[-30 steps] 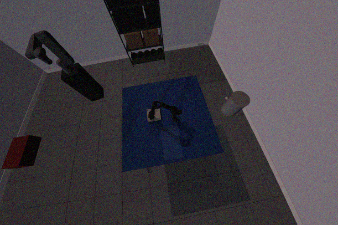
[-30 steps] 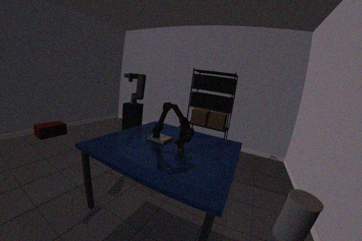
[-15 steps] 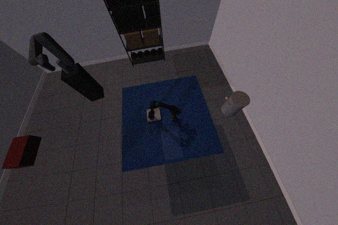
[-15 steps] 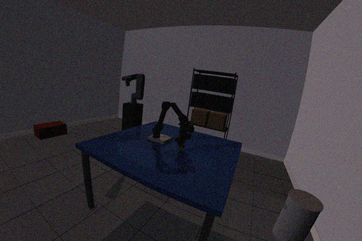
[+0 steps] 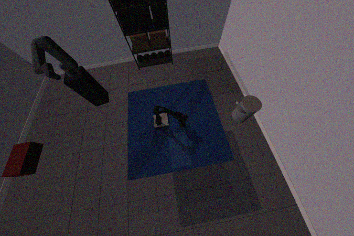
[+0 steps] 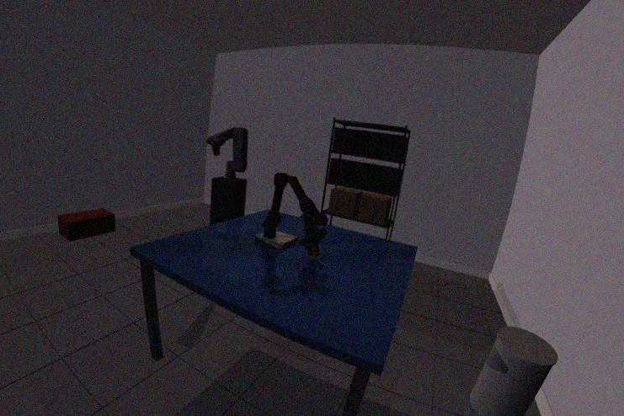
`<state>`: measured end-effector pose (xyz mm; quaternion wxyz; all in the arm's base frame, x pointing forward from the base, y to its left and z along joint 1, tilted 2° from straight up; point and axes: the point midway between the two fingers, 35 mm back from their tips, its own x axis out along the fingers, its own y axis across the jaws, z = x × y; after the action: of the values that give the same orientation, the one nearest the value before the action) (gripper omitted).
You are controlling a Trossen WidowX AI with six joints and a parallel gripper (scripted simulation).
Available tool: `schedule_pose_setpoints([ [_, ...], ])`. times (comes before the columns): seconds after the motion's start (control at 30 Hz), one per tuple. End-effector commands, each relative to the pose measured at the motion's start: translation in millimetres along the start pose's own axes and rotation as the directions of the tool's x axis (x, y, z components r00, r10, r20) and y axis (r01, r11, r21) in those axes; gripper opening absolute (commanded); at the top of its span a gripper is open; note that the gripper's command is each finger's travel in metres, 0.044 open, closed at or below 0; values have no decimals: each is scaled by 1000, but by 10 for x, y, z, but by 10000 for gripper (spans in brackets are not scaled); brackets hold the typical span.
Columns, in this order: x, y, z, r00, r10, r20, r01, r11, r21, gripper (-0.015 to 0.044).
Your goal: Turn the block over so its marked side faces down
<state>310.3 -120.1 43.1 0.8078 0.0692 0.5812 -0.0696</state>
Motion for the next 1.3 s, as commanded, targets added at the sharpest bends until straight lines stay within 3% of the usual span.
schedule_pose_setpoints([
  [0.0,-8,7,-13,996,4,84,-4,1000,-4,0],
  [0.33,-35,15,-57,969,2,245,0,1000,-12,0],
  [0.57,-33,15,-60,966,2,258,1,1000,-12,0],
  [1.27,355,-45,1,857,1,515,-2,1000,1,0],
])
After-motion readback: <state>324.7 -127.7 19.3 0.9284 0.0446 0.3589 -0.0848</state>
